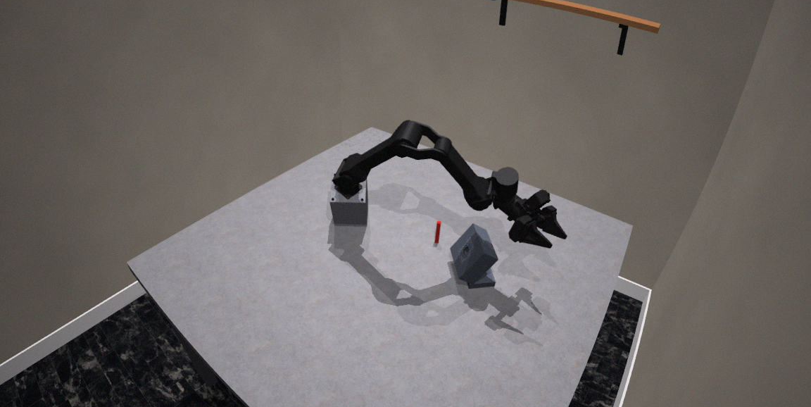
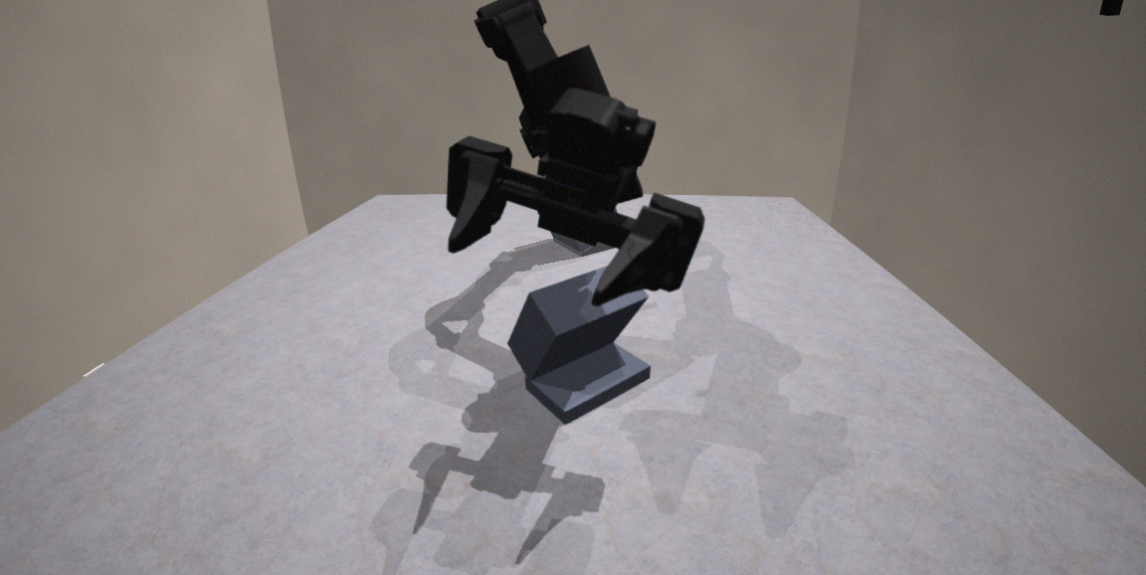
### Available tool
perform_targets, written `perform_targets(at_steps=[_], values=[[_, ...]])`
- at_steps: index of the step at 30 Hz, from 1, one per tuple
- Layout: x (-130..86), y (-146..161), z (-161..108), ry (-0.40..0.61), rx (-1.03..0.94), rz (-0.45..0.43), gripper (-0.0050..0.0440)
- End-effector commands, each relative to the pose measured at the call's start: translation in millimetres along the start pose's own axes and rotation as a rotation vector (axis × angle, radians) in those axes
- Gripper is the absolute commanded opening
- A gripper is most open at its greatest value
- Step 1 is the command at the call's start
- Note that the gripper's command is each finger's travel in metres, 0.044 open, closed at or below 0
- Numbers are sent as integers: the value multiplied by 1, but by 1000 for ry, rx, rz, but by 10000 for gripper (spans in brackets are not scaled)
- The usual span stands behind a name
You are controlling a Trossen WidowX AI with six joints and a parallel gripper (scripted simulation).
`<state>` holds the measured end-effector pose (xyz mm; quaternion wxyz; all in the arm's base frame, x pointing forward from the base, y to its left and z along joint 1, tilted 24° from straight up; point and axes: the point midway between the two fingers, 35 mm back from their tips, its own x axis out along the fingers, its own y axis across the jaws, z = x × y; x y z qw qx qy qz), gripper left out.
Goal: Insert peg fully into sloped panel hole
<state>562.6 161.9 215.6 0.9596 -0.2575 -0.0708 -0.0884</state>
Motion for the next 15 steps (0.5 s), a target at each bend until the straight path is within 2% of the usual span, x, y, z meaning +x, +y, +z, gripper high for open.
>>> perform_targets(at_steps=[1,13,15], values=[[-6,1,12,17,21,43,440],[-44,45,-12,196,-1,247,440],[-44,45,-12,196,-1,247,440]])
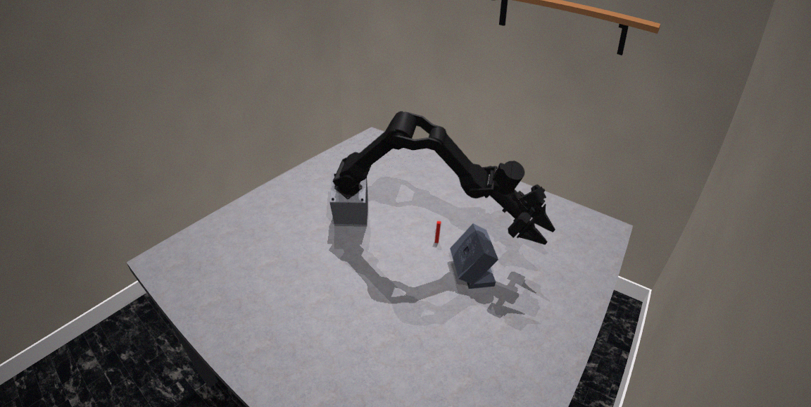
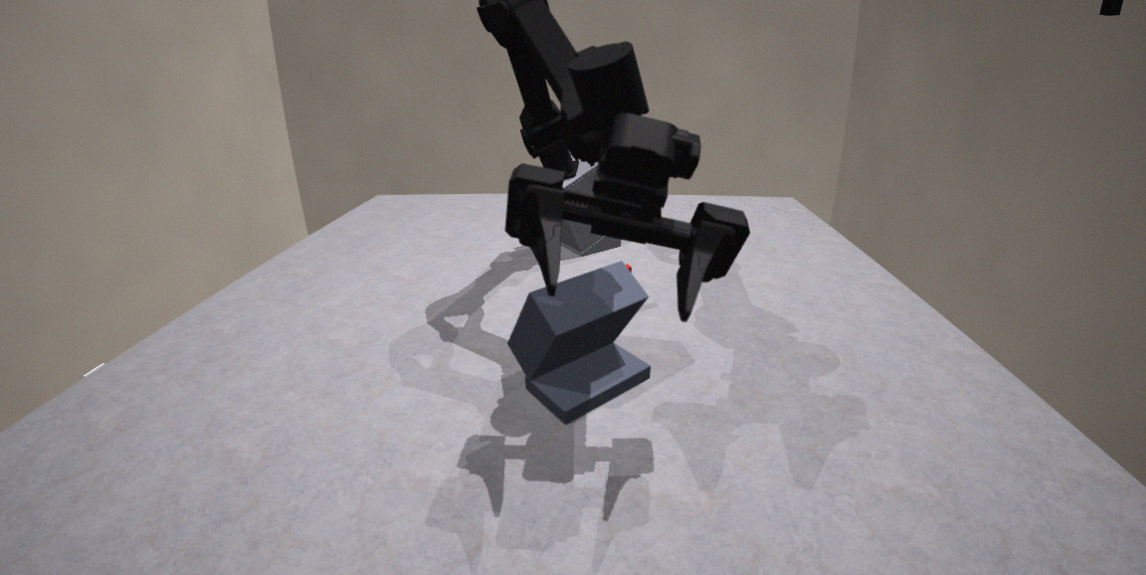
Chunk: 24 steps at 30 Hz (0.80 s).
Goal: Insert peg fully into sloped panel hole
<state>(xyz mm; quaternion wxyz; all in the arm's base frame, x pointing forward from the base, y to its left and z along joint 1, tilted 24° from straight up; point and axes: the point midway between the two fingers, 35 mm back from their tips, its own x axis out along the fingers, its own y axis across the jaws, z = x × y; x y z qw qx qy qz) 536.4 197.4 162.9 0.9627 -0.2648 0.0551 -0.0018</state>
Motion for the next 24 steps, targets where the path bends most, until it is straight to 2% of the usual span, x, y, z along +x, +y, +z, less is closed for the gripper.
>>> perform_targets(at_steps=[1,15,17,24], values=[[-10,0,10,12,17,32,440],[-59,51,-28,235,-30,246,440],[-59,51,-28,235,-30,246,440],[-92,69,-48,351,-64,340,440]])
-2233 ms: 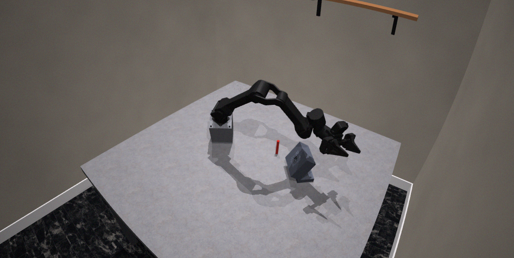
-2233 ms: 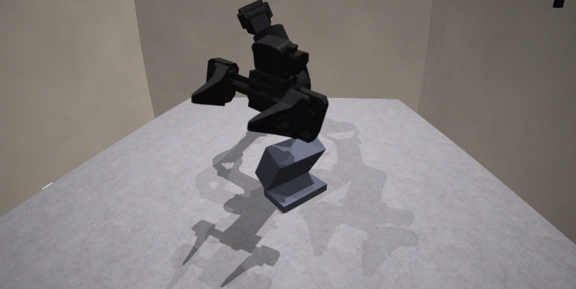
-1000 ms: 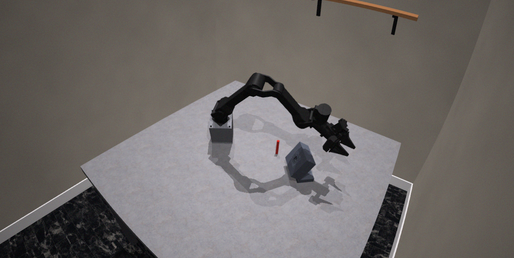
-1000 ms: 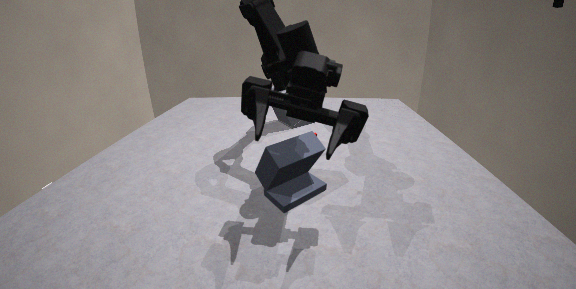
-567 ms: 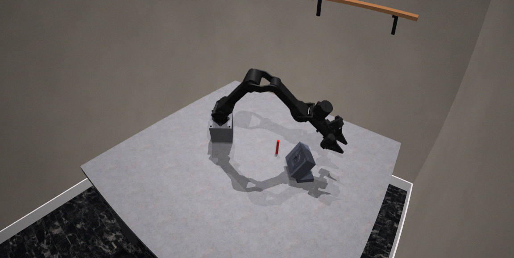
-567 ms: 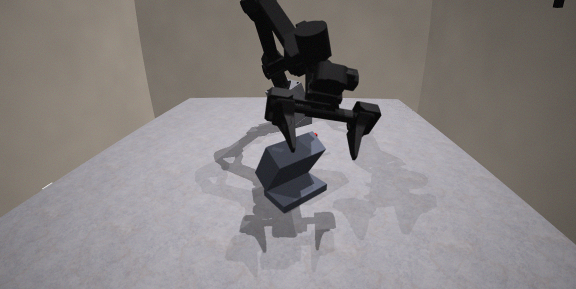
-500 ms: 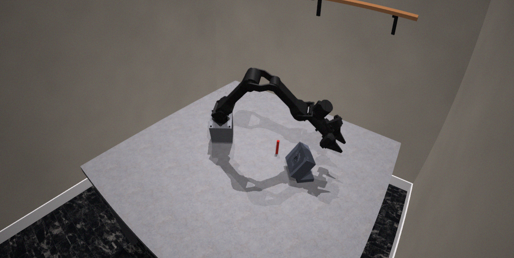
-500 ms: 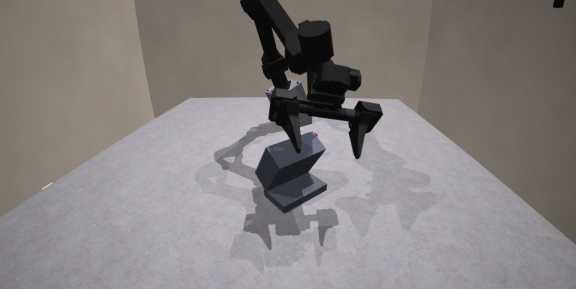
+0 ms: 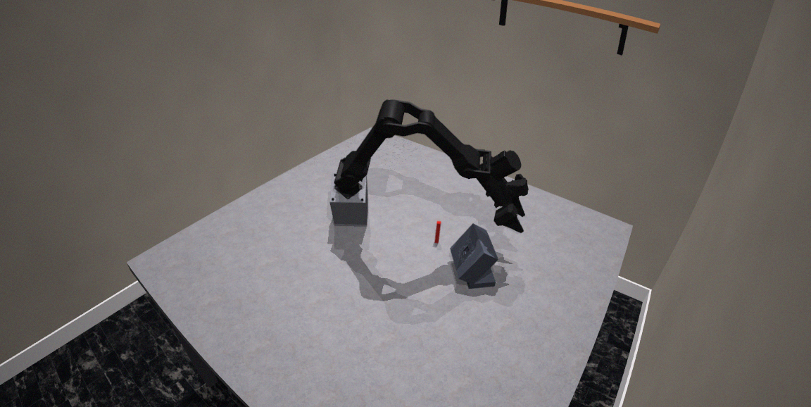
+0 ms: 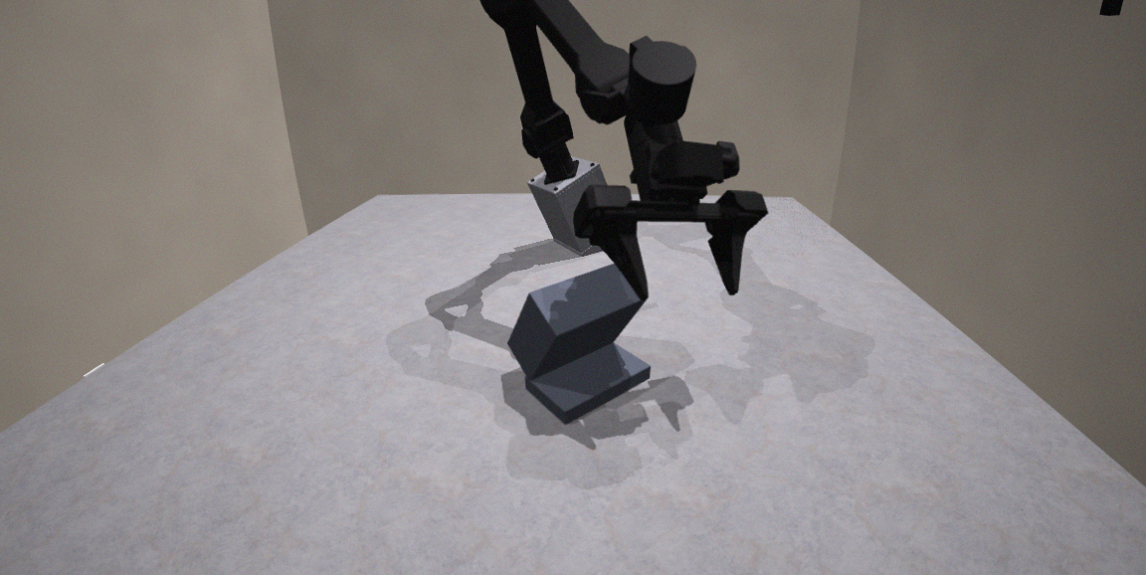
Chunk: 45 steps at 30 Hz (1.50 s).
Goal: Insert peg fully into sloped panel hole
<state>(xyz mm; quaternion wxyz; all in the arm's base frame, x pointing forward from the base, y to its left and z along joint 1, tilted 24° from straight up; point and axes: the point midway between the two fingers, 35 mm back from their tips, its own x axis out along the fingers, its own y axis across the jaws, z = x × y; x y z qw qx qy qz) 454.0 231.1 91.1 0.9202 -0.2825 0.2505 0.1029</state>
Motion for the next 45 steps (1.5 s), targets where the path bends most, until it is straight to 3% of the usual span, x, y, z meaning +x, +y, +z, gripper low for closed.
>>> perform_targets(at_steps=[1,10,25,28,38,45], values=[[-18,10,-5,39,-2,48,440],[-41,33,-34,164,-37,127,440],[-99,58,-105,454,-111,232,440],[-103,58,-111,475,-116,235,440],[-133,36,-173,733,-84,163,440],[-137,33,-180,764,-80,151,440]])
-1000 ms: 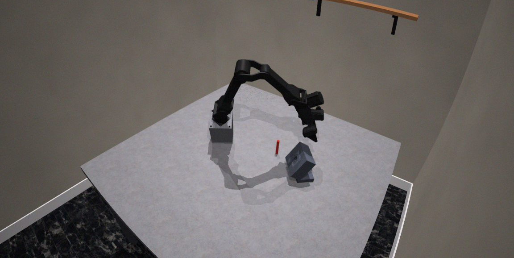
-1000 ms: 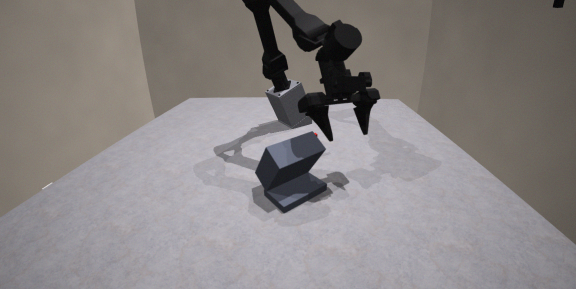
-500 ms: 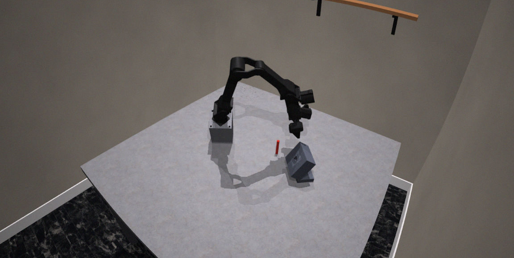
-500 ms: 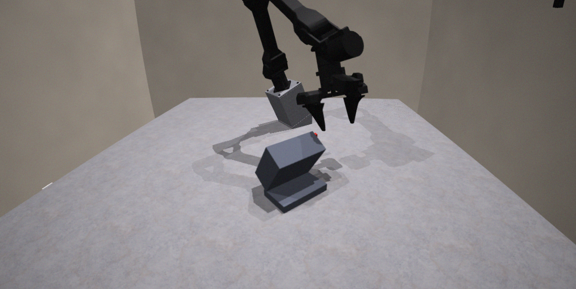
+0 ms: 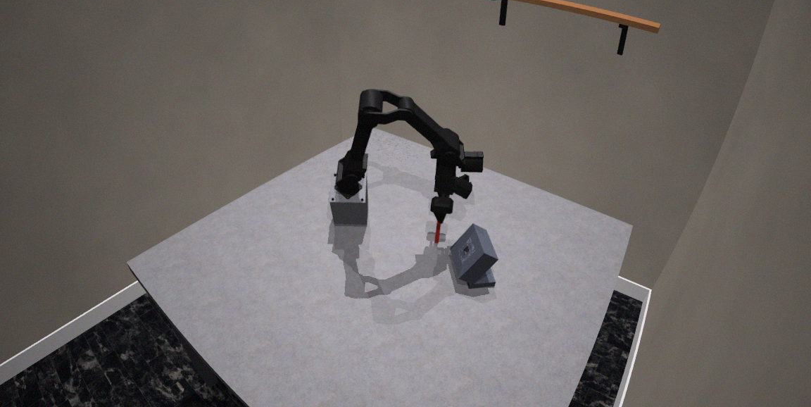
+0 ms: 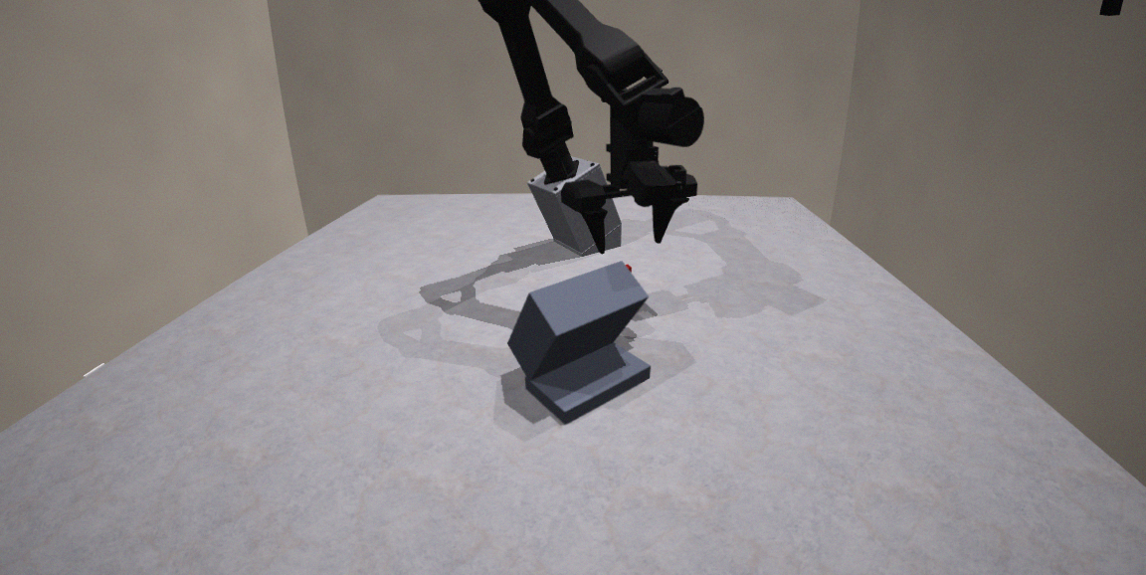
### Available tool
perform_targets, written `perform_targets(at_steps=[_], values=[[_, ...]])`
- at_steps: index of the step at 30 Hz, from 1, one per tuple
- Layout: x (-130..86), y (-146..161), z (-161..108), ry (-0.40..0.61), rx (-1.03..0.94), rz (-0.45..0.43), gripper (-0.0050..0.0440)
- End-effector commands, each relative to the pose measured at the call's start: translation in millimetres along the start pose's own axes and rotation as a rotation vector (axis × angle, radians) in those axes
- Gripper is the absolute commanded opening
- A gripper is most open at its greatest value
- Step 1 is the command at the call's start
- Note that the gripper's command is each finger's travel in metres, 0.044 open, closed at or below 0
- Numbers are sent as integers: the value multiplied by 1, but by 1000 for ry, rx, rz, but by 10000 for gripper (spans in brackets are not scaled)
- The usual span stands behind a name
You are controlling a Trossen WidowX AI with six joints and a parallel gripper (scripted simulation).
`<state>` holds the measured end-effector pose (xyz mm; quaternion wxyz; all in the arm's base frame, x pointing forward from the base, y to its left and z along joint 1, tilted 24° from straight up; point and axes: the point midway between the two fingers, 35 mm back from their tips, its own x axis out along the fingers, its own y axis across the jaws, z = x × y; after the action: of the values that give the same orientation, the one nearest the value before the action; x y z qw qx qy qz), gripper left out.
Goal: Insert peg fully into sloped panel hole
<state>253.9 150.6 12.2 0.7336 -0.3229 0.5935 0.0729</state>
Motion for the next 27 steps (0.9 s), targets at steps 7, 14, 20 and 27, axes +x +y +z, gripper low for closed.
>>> perform_targets(at_steps=[7,14,20,27], values=[[6,-4,-1,-7,19,-4,440],[17,-4,0,-7,18,-4,440],[24,-4,0,-7,18,-4,440],[35,-4,0,-7,18,-4,440]])
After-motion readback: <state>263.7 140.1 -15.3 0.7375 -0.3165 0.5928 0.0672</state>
